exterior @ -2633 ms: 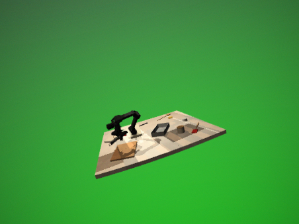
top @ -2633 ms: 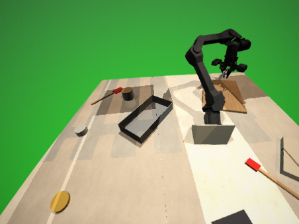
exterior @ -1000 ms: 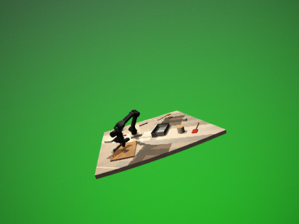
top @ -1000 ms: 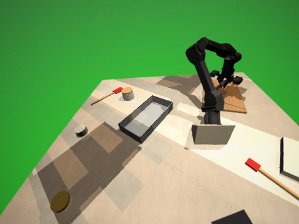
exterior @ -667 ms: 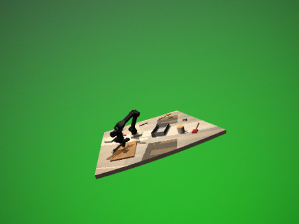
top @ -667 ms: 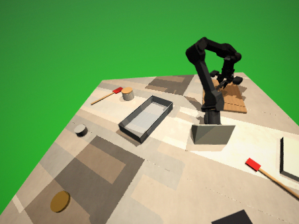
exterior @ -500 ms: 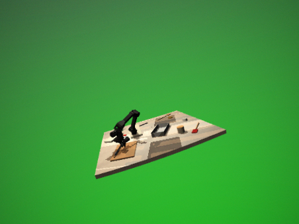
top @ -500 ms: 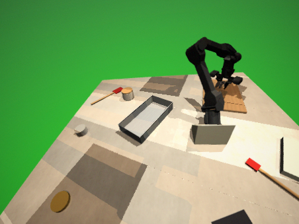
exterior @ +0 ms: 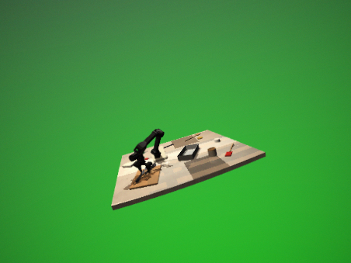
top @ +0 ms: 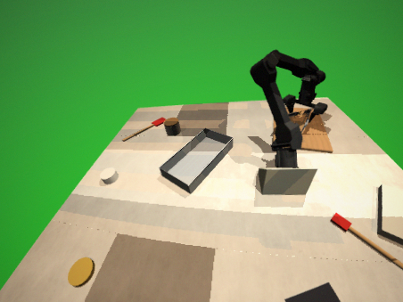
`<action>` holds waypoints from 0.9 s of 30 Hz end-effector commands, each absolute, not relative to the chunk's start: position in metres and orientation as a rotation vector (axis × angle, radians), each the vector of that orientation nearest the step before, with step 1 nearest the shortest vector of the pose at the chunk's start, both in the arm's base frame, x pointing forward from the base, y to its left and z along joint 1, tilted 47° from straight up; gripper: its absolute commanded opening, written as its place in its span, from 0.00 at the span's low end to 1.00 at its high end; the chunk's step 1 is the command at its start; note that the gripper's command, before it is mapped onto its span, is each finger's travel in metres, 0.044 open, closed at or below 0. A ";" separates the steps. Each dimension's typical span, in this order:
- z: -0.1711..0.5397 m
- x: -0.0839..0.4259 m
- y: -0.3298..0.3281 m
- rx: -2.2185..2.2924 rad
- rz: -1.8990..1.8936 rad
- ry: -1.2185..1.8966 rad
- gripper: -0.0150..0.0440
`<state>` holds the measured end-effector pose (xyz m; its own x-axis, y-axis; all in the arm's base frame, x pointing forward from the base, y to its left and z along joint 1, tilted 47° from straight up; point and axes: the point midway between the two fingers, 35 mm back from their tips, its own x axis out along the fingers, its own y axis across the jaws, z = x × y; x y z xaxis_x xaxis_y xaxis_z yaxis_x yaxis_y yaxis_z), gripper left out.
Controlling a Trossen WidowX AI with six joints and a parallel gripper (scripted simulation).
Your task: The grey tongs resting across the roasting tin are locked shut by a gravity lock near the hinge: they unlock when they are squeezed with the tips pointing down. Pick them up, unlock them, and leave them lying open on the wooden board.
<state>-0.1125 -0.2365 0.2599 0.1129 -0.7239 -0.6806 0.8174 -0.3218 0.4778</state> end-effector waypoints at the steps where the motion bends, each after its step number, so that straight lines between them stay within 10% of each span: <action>1: 0.274 -0.123 -0.233 1.029 -1.594 0.144 1.00; 27: 0.274 -0.240 -0.110 1.220 -1.781 0.196 1.00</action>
